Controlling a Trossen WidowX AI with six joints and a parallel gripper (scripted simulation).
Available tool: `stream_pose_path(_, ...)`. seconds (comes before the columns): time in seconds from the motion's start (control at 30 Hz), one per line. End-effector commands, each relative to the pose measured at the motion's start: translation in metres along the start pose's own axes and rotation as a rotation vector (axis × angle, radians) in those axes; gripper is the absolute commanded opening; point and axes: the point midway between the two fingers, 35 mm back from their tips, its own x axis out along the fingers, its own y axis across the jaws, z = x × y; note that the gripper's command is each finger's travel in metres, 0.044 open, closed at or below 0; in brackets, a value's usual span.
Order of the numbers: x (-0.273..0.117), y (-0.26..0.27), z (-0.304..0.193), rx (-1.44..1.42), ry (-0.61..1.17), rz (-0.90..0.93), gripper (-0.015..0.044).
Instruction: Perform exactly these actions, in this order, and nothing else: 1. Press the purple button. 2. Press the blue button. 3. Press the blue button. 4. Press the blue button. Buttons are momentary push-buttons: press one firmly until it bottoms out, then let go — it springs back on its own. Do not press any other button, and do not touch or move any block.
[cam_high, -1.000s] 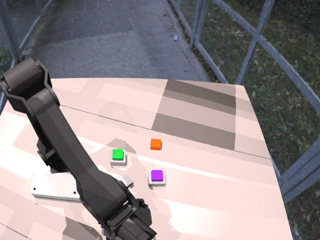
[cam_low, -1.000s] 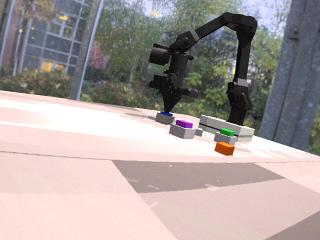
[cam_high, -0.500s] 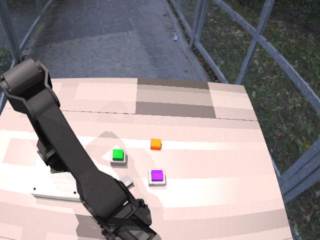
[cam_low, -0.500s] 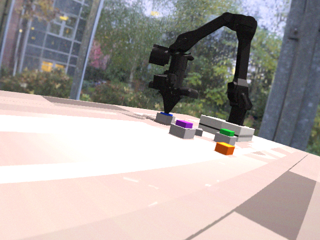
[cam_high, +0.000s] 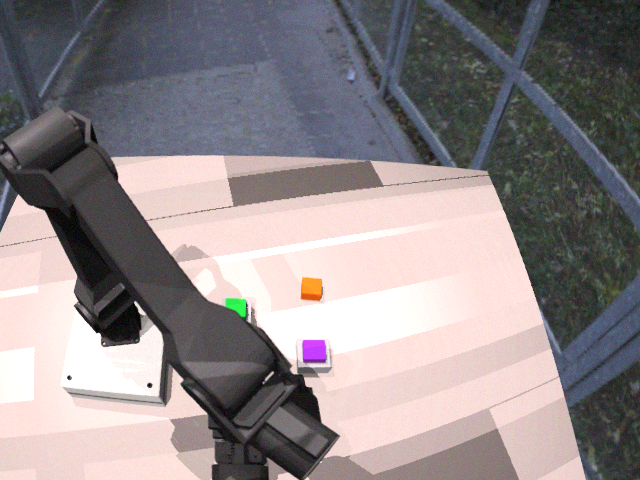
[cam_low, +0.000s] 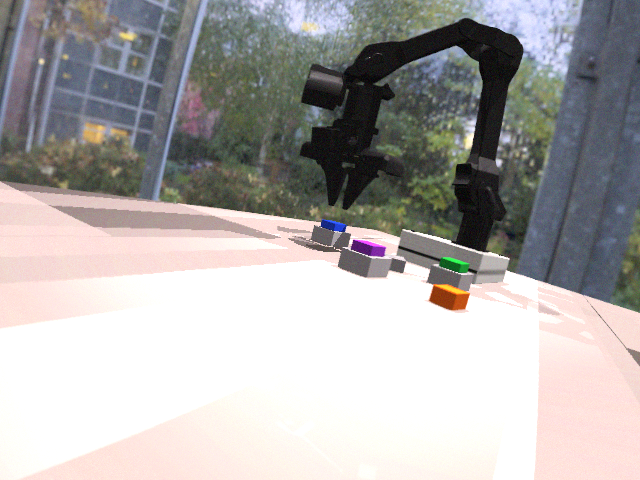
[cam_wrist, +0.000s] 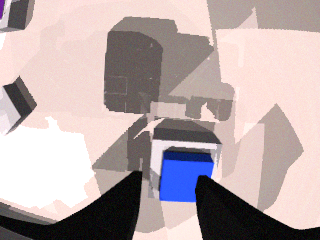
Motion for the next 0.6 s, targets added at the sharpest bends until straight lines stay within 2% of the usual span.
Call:
stream_pose_path(0.0, -0.008, 0.029, 0.033, -0.026, -0.016, -0.007, 0.0230)
stream_pose_path(0.23, -0.023, 0.112, 0.082, -0.060, -0.043, 0.001, 0.0400)
stream_pose_path(0.57, -0.046, 0.243, 0.096, -0.028, -0.029, 0.029, 0.0400)
